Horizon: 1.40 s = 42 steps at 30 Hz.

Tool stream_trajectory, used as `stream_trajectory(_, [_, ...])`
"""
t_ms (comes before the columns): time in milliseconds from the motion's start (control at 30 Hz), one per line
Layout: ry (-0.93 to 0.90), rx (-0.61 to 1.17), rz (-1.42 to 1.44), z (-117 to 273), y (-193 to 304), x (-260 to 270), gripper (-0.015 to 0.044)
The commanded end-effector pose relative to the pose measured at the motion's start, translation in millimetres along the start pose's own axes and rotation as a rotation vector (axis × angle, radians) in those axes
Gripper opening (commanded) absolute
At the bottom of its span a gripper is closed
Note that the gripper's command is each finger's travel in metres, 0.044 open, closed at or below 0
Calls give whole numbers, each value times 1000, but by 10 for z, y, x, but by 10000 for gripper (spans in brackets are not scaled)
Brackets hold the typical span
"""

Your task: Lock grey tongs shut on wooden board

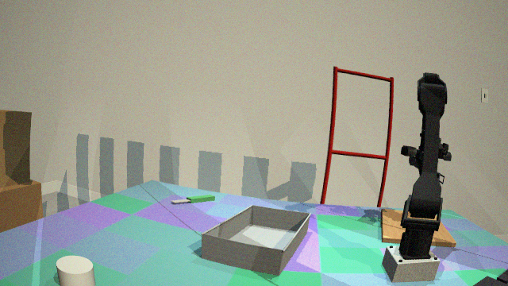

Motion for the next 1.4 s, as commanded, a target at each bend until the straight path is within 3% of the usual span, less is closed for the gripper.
stream_trajectory(0, [16,46,-17,-16,-3,18,-150])
stream_trajectory(1367, [160,699,-78,-307,-221,245,-150])
Point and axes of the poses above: the point midway between the two fingers, 35 mm back from their tips, its own z axis back along the fingers, its own x axis across the jaws, y = z × x, the point moved 6 cm from there along z, back along the fingers, and after that the axes turned 11 degrees about -z, right-handed, at the moved point
